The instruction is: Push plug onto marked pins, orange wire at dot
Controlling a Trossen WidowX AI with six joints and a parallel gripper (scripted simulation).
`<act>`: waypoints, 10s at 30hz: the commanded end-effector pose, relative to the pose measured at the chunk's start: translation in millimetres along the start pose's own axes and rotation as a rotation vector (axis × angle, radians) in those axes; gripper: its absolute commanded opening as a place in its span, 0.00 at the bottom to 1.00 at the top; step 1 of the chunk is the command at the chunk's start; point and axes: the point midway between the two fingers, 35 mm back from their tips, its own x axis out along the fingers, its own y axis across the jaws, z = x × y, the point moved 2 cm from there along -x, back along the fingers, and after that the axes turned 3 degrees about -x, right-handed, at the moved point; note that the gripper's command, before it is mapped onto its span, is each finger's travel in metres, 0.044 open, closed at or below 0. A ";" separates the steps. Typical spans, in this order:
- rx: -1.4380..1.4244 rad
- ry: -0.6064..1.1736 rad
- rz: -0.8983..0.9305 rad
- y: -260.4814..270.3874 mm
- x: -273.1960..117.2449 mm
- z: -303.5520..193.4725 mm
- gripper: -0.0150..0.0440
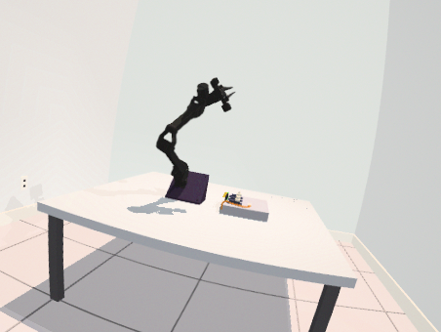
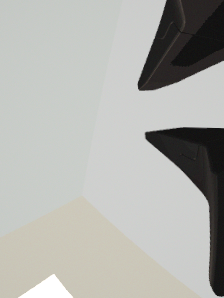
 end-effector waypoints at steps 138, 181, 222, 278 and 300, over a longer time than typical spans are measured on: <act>-1.245 1.785 -0.767 -480.3 -93.4 32.2 0.45; -1.298 2.444 -0.257 -540.3 -112.4 -7.7 0.45; -1.207 2.329 -0.486 -480.2 -84.9 -27.9 0.25; -0.462 1.342 -1.677 -380.7 -186.3 -191.6 0.25; -0.462 1.337 -1.680 -425.4 -190.0 -192.8 0.25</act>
